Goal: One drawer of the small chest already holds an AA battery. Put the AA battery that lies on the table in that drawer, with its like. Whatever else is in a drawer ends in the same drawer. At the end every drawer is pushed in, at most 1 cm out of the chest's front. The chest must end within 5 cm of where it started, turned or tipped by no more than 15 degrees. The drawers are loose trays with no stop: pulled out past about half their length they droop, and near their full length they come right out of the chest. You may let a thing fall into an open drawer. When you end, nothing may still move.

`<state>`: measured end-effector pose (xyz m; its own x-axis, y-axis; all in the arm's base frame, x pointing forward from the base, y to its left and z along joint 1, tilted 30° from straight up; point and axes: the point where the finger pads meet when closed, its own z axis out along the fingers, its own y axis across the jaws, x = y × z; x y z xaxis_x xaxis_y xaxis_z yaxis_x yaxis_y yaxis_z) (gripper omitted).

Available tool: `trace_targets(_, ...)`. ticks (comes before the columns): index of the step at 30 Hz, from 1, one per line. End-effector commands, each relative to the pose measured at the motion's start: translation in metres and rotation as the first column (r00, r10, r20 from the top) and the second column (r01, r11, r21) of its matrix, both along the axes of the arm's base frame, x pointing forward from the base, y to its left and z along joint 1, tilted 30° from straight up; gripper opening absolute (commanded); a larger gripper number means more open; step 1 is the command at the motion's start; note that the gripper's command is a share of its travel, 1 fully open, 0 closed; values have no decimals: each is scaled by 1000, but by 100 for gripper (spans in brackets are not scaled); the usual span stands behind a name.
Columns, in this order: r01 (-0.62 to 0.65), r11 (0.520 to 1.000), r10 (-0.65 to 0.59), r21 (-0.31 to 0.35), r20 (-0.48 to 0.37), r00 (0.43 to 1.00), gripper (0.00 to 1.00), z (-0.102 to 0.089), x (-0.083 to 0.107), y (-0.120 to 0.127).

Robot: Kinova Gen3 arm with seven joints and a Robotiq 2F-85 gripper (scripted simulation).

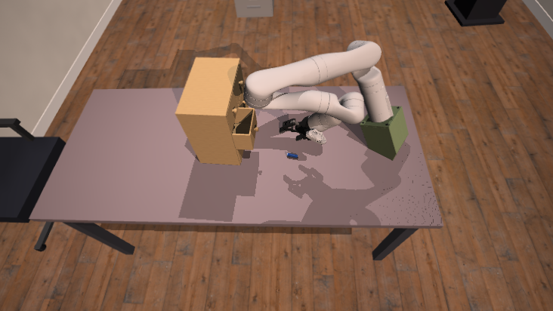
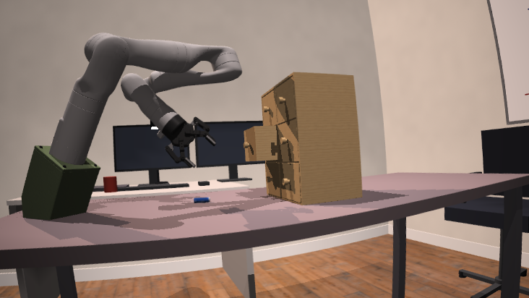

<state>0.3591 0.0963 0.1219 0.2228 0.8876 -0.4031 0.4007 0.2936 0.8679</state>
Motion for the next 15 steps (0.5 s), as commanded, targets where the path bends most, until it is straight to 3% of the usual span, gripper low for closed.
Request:
trace_targets(1,-119,989,96,-84,-239,966,100,-11,-3,5)
trace_targets(15,-249,932,176,-264,-273,946,100,-31,3,2)
